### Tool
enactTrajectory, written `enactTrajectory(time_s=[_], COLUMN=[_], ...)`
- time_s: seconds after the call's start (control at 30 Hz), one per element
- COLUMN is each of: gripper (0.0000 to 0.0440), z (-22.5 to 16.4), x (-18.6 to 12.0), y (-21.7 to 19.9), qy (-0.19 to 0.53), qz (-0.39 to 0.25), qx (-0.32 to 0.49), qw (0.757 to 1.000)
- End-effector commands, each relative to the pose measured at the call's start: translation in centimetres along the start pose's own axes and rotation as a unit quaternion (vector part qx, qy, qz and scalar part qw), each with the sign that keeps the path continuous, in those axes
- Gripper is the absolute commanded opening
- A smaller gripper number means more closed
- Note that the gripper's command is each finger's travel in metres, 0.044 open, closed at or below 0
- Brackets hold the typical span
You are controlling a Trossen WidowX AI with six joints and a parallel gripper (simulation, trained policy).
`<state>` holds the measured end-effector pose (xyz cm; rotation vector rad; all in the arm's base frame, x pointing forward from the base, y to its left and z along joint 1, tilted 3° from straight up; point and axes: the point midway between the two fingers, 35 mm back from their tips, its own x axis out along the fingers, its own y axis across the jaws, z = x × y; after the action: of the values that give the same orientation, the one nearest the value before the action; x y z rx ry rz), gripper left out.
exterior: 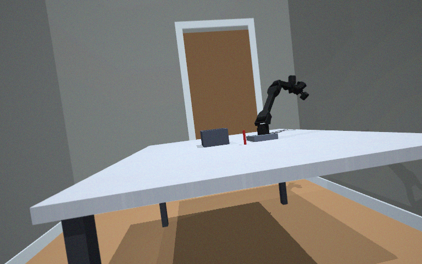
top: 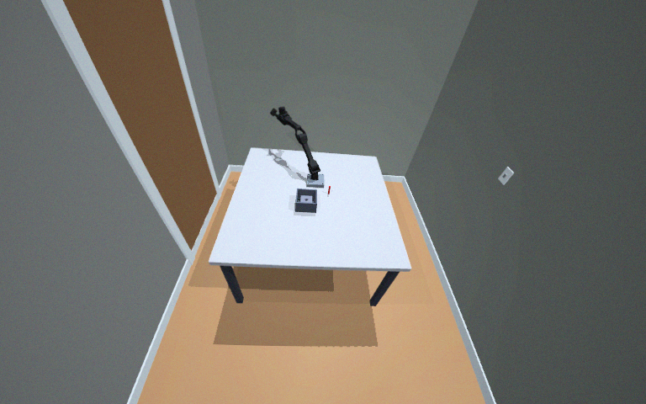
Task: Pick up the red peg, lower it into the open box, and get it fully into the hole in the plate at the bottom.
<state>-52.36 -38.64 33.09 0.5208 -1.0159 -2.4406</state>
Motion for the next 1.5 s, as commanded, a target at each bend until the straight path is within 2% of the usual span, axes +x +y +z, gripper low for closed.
enactTrajectory(time_s=[0.0, 0.03, 0.3, 0.57, 0.8, 1.03, 1.23, 1.47], gripper=[0.0425, 0.0440, 0.0440, 0.0440, 0.0440, 0.0440, 0.0440, 0.0440], z=[-0.5, -1.2, -9.8, -19.5, -26.7, -32.4, -35.6, -37.4], x=[-0.2, -0.4, -3.9, -11.6, -20.3, -30.4, -39.4, -49.8], y=[0.7, 1.4, 7.9, 13.8, 17.3, 18.9, 18.9, 17.6], qy=[0.005, 0.013, 0.103, 0.212, 0.304, 0.389, 0.455, 0.519], qz=[0.008, 0.016, 0.059, 0.094, 0.126, 0.158, 0.185, 0.217], qx=[-0.003, -0.006, -0.047, -0.110, -0.168, -0.222, -0.264, -0.308], qw=[1.000, 1.000, 0.992, 0.966, 0.929, 0.880, 0.830, 0.767])
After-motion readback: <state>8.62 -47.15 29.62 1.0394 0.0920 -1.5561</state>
